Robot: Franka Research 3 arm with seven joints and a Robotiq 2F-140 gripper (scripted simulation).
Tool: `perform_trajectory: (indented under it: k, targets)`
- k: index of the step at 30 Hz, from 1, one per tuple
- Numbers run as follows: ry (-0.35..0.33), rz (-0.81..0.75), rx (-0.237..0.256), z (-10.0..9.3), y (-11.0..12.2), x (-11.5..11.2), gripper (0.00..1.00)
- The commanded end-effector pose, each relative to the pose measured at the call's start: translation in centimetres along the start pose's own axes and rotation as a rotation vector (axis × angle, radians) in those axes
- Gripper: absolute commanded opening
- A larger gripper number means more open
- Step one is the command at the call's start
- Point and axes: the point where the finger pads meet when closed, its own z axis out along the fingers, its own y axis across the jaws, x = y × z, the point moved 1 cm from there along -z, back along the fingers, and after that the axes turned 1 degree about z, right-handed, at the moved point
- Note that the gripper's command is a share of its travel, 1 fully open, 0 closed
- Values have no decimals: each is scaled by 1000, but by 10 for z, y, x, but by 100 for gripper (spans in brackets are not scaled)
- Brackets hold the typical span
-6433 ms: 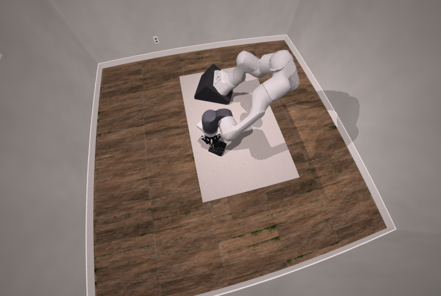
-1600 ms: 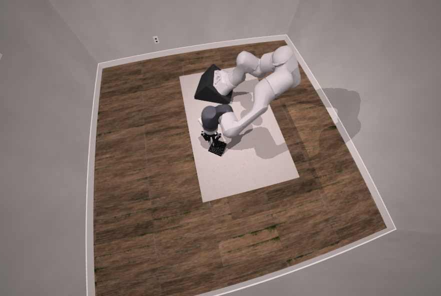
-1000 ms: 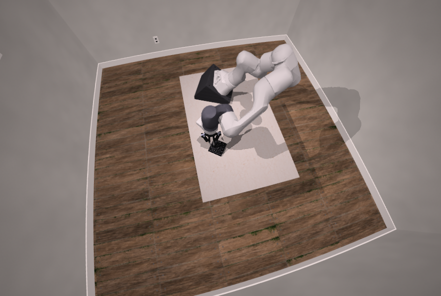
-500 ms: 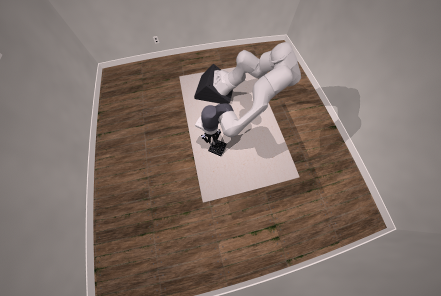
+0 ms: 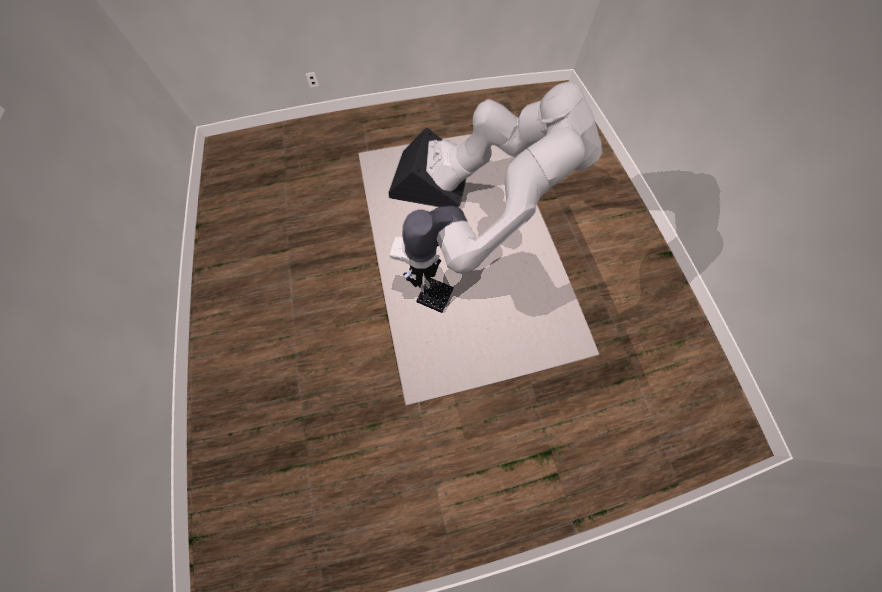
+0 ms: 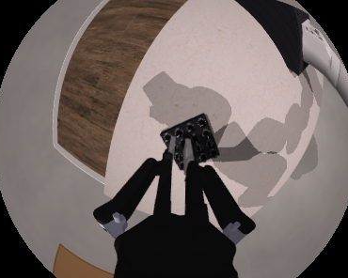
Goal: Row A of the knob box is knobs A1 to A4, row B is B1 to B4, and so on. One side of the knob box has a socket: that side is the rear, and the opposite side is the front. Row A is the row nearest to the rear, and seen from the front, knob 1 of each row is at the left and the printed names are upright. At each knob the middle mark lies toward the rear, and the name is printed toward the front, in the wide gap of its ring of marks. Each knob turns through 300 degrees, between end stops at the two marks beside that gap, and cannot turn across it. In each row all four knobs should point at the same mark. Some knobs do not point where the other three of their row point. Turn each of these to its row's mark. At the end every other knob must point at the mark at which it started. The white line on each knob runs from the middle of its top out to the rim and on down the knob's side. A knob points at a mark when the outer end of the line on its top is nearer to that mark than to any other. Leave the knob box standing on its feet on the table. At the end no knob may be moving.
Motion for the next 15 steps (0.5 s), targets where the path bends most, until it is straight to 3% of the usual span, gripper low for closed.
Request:
perform_trajectory:
  k: [1, 15]
  targets:
    - [-5, -156, 5, -1, -1, 1, 12]
    - [-4, -359, 6, -4, -1, 1, 12]
